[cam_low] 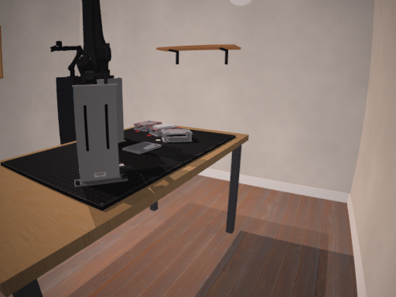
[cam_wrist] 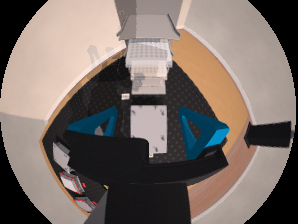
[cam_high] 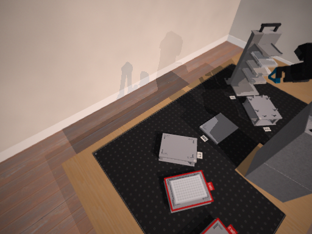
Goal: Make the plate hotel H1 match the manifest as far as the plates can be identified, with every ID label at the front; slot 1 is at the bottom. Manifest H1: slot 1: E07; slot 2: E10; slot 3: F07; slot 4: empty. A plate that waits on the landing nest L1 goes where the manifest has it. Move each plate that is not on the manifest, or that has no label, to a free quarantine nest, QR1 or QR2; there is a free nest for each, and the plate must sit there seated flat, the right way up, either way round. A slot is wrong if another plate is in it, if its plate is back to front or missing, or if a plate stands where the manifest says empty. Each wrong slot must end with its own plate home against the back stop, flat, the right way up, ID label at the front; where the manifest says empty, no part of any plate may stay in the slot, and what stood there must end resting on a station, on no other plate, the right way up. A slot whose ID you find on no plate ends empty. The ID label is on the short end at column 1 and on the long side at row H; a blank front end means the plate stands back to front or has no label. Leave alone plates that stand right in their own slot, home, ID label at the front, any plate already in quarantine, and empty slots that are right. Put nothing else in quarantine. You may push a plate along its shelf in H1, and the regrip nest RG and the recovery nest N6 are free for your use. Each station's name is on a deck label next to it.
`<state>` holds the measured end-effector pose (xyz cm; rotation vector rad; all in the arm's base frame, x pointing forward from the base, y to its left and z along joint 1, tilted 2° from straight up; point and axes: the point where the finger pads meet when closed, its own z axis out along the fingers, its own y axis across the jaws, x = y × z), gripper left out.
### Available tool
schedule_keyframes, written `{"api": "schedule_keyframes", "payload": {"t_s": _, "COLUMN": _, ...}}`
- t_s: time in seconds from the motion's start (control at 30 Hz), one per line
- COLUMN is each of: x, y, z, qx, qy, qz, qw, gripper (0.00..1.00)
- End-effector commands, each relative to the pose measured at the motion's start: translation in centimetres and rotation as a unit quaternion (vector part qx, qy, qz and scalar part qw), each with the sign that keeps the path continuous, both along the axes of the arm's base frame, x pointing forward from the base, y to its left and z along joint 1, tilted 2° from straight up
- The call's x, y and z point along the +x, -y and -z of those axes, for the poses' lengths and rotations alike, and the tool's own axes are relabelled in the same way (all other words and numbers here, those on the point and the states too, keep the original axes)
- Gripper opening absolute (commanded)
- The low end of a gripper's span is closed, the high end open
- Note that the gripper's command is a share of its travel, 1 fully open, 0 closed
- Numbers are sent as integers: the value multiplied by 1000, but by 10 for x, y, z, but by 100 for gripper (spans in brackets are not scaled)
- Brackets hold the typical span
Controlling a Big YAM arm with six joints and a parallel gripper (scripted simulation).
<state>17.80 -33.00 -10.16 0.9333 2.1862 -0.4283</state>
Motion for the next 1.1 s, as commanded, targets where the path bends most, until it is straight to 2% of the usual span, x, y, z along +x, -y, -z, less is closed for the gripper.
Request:
{"api": "schedule_keyframes", "payload": {"t_s": 0.0, "x": 10, "y": 9, "z": -1, "qx": -3, "qy": 5, "qz": -1, "qw": 1000, "gripper": 100}}
{"api": "schedule_keyframes", "payload": {"t_s": 0.5, "x": 24, "y": 24, "z": 4, "qx": -1, "qy": 4, "qz": 0, "qw": 1000, "gripper": 100}}
{"api": "schedule_keyframes", "payload": {"t_s": 0.53, "x": 24, "y": 24, "z": 4, "qx": -1, "qy": 4, "qz": 0, "qw": 1000, "gripper": 100}}
{"api": "schedule_keyframes", "payload": {"t_s": 0.57, "x": 22, "y": 28, "z": -4, "qx": -14, "qy": 7, "qz": 0, "qw": 1000, "gripper": 100}}
{"api": "schedule_keyframes", "payload": {"t_s": 1.07, "x": 22, "y": 28, "z": -4, "qx": -14, "qy": 7, "qz": 0, "qw": 1000, "gripper": 100}}
